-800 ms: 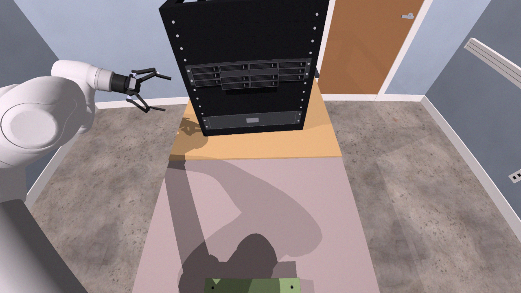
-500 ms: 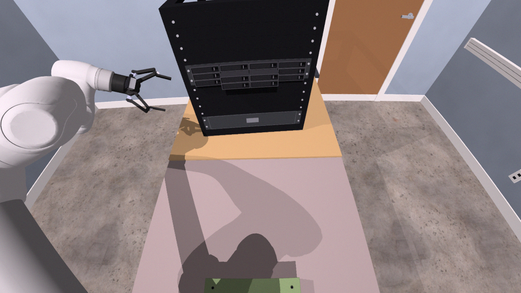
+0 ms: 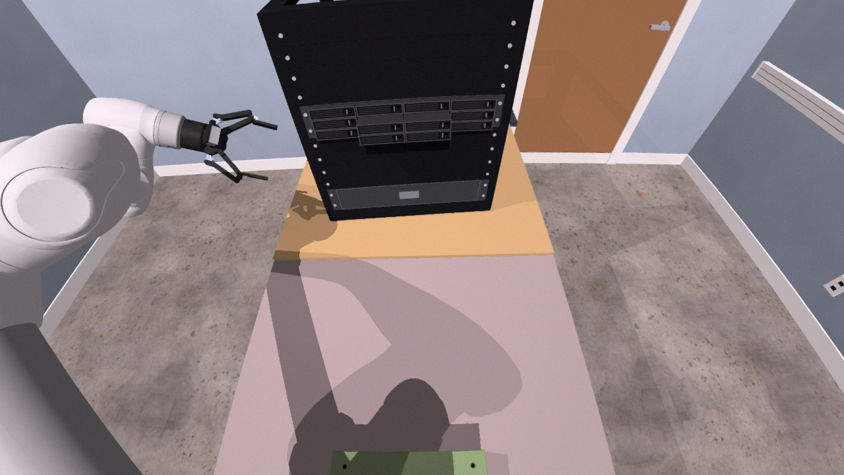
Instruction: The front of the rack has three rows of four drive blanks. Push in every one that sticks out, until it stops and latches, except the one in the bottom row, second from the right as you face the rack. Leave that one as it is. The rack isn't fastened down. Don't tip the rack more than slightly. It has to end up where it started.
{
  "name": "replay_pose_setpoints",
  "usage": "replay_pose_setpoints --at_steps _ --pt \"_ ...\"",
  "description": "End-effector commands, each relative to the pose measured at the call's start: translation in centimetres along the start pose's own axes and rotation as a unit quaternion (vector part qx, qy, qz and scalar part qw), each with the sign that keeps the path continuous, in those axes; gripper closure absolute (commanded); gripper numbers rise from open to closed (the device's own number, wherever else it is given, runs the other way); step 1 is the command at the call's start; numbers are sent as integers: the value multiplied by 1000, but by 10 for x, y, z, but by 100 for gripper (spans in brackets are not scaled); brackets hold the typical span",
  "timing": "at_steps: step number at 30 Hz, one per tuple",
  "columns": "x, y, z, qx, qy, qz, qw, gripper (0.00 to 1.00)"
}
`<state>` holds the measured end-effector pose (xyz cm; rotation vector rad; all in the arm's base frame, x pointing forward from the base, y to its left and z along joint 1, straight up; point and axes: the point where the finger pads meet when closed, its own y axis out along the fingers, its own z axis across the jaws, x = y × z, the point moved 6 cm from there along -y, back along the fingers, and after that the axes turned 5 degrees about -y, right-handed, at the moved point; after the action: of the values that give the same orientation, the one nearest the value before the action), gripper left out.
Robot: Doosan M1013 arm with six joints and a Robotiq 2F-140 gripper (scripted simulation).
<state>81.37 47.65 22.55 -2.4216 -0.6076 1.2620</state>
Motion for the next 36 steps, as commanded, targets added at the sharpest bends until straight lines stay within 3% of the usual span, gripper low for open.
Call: replay_pose_setpoints --at_steps 1,36 --pt "-1 -1 -1 0 1 -1 1000 0" --pt "-9 -3 10 0 1 0 1000 0"
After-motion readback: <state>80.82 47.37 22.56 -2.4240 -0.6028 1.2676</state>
